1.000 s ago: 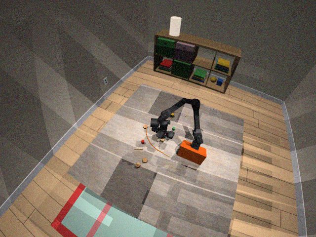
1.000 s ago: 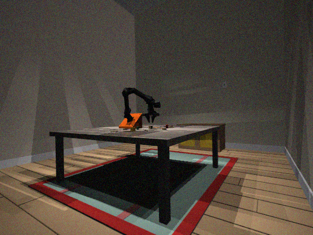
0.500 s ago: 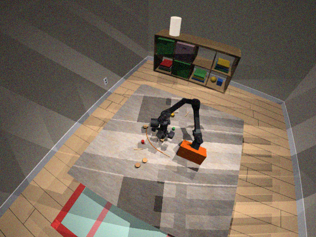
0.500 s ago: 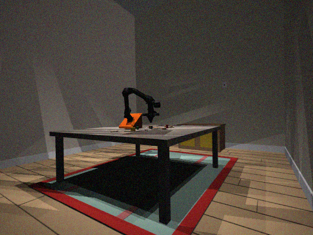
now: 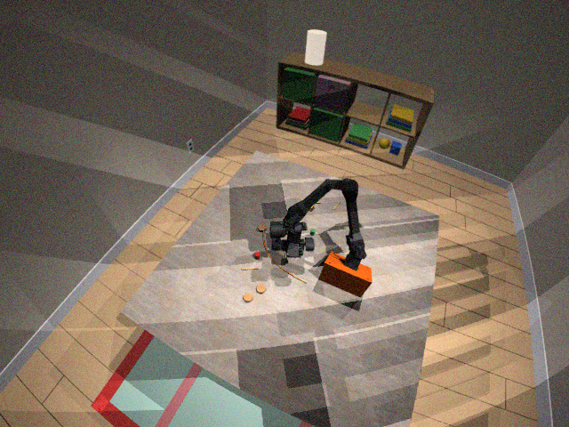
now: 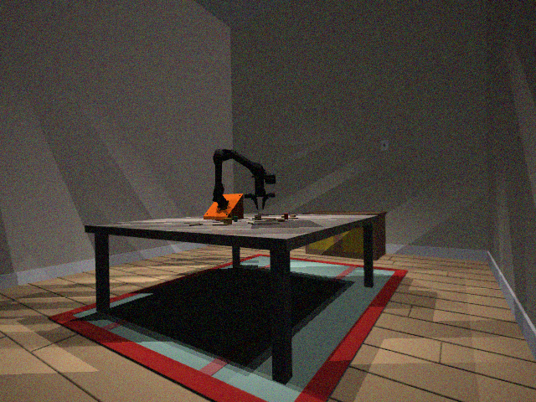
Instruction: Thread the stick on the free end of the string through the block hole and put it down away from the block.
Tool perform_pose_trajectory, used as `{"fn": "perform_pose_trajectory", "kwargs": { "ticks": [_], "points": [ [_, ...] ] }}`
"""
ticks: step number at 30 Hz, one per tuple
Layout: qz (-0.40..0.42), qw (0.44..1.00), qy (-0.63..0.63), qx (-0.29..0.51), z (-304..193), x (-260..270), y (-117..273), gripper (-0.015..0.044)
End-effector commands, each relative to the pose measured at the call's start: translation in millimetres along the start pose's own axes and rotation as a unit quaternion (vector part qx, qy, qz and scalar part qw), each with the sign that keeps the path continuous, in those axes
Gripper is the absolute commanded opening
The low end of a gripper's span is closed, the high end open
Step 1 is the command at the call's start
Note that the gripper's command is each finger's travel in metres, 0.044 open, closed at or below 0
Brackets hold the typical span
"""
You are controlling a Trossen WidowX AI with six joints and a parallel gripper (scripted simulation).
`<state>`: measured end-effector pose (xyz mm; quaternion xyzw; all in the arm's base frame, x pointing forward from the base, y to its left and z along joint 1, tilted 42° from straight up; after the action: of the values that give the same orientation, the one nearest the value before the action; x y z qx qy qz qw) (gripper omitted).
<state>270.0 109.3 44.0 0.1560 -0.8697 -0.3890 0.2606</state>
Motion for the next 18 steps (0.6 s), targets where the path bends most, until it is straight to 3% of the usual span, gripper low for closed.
{"fn": "perform_pose_trajectory", "kwargs": {
  "ticks": [1, 5, 9, 17, 18],
  "points": [
    [0.001, 0.970, 0.241, -0.002, 45, 1, -1, 0.0236],
    [0.005, 0.885, 0.466, -0.001, 86, 6, -2, 0.0341],
    [0.006, 0.865, 0.501, -0.001, 92, 8, -3, 0.0440],
    [0.006, 0.865, 0.501, -0.001, 92, 8, -3, 0.0440],
    [0.006, 0.865, 0.501, -0.001, 92, 8, -3, 0.0414]
  ]
}}
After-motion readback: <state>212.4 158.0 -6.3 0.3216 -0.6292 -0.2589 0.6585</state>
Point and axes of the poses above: the point midway between the two fingers, 35 mm back from their tips, its own y axis back along the fingers, its own x axis across the jaws, z = x × y, the point moved 9 cm from there along y, back along the fingers, and after that the axes turned 6 degrees about y, right-handed, at the moved point
